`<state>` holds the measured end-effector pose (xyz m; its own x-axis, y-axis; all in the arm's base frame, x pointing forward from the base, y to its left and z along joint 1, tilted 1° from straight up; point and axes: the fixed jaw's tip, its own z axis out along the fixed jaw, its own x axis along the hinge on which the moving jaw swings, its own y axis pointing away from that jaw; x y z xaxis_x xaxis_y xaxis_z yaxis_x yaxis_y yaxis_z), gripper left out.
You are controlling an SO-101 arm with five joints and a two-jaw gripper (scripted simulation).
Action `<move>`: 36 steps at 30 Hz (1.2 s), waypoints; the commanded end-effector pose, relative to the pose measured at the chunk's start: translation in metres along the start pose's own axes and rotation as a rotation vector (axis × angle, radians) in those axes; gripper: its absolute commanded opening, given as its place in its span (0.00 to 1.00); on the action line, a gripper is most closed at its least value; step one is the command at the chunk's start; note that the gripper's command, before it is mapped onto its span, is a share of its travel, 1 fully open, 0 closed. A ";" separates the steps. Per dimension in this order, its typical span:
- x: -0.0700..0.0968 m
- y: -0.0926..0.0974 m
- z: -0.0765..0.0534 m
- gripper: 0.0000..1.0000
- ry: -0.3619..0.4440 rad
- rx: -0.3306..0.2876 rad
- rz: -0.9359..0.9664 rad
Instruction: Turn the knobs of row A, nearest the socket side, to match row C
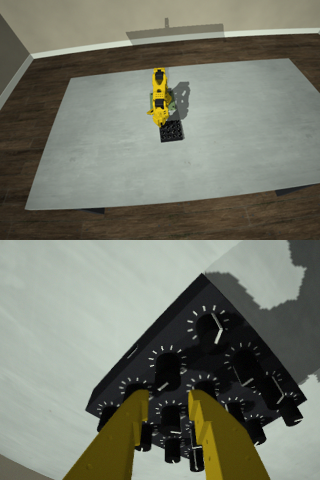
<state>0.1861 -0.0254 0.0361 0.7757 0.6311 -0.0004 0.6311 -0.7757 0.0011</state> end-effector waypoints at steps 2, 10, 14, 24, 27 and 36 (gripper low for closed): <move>-0.002 0.000 0.001 0.10 -0.007 0.009 0.001; -0.002 0.000 0.000 0.10 -0.007 0.009 0.001; -0.002 0.000 0.000 0.10 -0.007 0.009 0.001; -0.001 0.001 -0.003 0.10 -0.007 0.009 0.001; -0.001 0.001 -0.003 0.10 -0.007 0.009 0.001; -0.001 0.001 0.000 0.10 -0.007 0.009 0.001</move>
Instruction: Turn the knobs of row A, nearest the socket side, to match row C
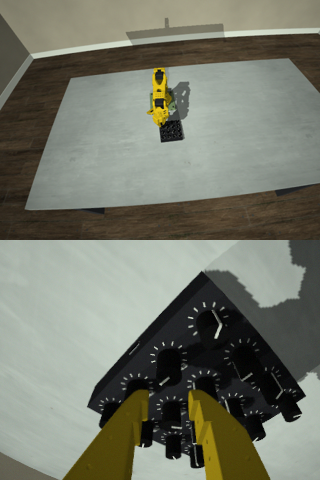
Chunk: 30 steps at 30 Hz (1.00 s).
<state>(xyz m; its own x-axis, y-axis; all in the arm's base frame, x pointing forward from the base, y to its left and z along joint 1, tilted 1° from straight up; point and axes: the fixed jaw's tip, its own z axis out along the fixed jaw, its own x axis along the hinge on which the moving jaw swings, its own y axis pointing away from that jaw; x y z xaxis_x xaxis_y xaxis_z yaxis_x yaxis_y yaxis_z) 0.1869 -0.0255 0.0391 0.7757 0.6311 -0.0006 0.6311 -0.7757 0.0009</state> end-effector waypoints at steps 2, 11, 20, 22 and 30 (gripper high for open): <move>-0.001 0.001 0.005 0.10 -0.007 0.009 0.001; -0.001 0.001 0.015 0.10 -0.007 0.009 0.001; -0.002 0.000 0.023 0.10 -0.007 0.009 0.001; -0.002 0.000 0.023 0.10 -0.007 0.009 0.001; -0.002 0.000 0.024 0.10 -0.007 0.009 0.001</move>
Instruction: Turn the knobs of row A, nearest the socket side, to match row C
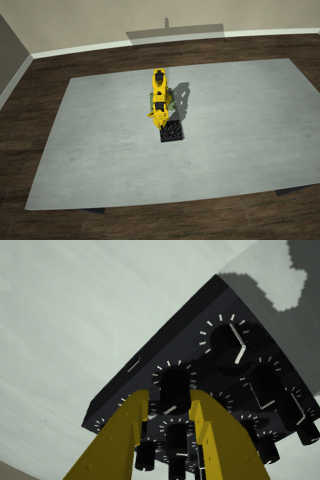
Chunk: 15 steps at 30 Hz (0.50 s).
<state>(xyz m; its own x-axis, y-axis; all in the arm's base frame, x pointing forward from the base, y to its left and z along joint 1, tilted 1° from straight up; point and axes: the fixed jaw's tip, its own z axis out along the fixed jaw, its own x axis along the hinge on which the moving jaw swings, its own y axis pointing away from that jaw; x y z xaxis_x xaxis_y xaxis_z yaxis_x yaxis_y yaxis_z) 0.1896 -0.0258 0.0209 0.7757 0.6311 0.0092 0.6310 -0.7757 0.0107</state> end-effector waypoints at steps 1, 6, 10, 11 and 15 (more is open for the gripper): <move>-0.004 -0.002 0.006 0.10 -0.017 0.019 0.001; -0.006 -0.003 0.009 0.10 -0.017 0.019 0.001; -0.006 -0.004 0.010 0.10 -0.017 0.019 0.001; -0.006 -0.004 0.010 0.10 -0.017 0.019 0.001; -0.006 -0.004 0.010 0.10 -0.017 0.019 0.001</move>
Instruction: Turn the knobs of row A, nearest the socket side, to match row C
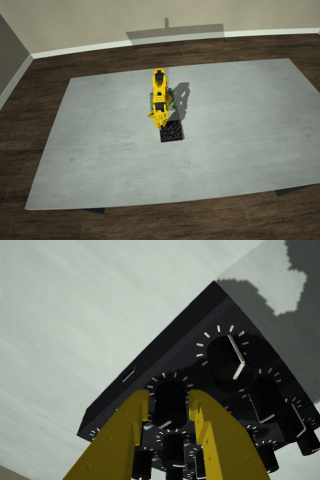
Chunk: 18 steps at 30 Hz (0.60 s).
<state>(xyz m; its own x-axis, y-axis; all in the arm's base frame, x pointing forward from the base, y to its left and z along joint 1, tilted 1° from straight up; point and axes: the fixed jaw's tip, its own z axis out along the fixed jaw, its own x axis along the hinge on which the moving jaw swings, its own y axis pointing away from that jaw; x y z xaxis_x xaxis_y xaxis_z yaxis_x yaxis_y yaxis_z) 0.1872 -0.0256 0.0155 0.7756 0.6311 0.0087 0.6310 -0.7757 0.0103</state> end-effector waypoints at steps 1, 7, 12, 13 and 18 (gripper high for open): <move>-0.004 -0.002 0.005 0.10 -0.016 0.018 0.001; -0.004 -0.004 0.005 0.10 -0.017 0.018 0.001; -0.004 -0.004 0.005 0.10 -0.017 0.018 0.001; -0.004 -0.004 0.005 0.10 -0.017 0.018 0.001; -0.004 -0.004 0.005 0.09 -0.017 0.018 0.001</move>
<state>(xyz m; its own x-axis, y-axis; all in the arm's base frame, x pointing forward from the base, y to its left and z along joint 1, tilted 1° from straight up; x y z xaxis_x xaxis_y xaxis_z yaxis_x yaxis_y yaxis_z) 0.1861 -0.0255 0.0148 0.7759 0.6308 0.0079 0.6308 -0.7759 0.0089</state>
